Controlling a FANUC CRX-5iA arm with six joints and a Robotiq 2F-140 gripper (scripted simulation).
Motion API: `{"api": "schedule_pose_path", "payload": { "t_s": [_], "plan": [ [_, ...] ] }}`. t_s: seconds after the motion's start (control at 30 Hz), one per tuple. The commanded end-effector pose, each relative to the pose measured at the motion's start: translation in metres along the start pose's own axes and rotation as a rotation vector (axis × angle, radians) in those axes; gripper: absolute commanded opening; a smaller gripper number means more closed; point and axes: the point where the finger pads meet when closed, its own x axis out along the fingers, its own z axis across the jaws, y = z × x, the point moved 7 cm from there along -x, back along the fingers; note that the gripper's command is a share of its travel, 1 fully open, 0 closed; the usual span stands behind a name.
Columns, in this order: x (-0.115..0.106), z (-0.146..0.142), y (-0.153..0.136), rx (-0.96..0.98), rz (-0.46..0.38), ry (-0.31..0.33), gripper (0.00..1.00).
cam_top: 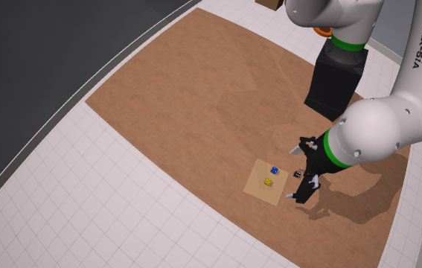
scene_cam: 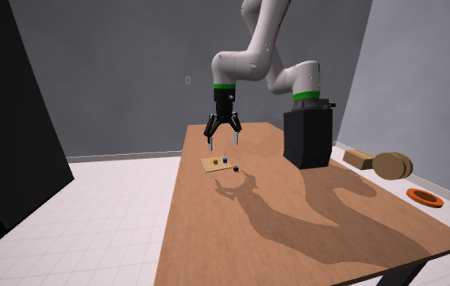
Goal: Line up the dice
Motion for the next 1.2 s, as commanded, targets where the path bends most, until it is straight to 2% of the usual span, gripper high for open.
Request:
{"api": "schedule_pose_path", "payload": {
  "t_s": [0.0, 0.1, 0.2, 0.23, 0.7, 0.8, 0.83, 1.17],
  "plan": [
    [0.0, 0.001, -0.003, -0.173, -0.018, -0.007, 1.0],
    [0.001, 0.002, -0.005, -0.272, -0.019, -0.007, 1.0],
    [0.001, 0.002, -0.006, -0.289, -0.019, -0.006, 1.0],
    [0.001, 0.003, -0.009, -0.398, -0.019, -0.005, 1.0],
    [0.002, 0.008, -0.019, -0.847, -0.021, -0.001, 1.0],
    [0.002, 0.008, -0.019, -0.848, -0.021, -0.001, 1.0],
    [0.003, 0.009, -0.022, -0.958, -0.022, 0.0, 1.0],
    [0.003, 0.013, -0.03, -1.28, -0.023, 0.004, 1.0]
  ]
}}
